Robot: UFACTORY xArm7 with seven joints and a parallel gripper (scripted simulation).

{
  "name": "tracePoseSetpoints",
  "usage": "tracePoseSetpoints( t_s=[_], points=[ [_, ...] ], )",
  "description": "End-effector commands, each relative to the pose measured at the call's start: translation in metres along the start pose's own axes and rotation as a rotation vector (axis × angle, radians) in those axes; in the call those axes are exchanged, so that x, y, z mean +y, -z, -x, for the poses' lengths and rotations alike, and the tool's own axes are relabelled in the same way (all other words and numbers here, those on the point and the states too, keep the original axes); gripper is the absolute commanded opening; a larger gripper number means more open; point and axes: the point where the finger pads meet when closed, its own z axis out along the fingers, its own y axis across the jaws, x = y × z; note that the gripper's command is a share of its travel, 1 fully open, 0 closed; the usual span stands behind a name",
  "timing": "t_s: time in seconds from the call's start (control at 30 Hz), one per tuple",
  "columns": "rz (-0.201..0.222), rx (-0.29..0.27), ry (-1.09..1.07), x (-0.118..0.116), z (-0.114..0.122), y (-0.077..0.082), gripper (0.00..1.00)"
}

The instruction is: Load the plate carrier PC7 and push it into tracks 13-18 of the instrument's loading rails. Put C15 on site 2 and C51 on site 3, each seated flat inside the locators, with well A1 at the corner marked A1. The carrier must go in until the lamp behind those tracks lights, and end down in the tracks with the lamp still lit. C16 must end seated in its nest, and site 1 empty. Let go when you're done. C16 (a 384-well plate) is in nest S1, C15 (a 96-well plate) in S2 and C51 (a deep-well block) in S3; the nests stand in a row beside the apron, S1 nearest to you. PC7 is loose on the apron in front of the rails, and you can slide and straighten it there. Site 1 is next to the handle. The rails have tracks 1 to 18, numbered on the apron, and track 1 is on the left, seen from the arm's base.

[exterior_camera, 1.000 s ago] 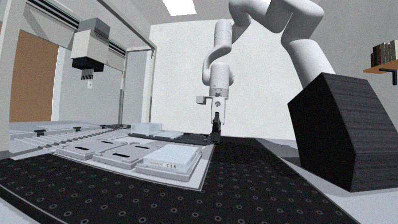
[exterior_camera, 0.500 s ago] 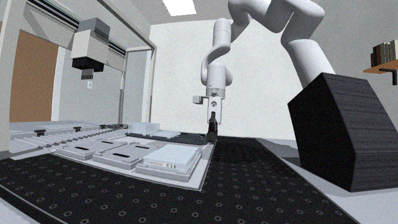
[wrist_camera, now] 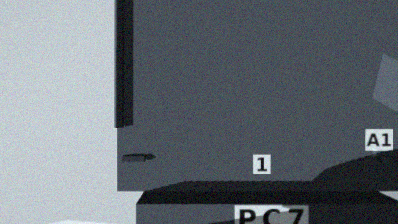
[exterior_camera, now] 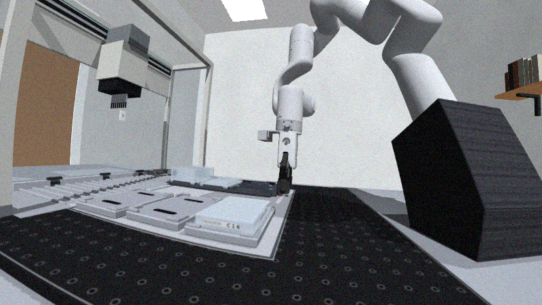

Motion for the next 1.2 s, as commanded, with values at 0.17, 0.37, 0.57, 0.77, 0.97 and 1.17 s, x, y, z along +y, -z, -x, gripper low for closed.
tracePoseSetpoints(
  t_s=[0.17,0.37,0.57,0.77,0.97,1.17],
  points=[
    [-0.001,0.001,0.000,0.000,-0.010,0.001,0.82],
    [-0.001,0.001,0.000,0.000,-0.014,0.001,0.82],
    [-0.001,0.001,0.000,0.000,-0.020,0.001,0.82],
    [-0.001,0.001,0.000,0.000,-0.026,0.001,0.82],
    [-0.001,0.001,0.000,0.000,-0.030,0.001,0.82],
    [-0.001,0.001,0.000,0.000,-0.036,0.001,0.82]
  ],
)
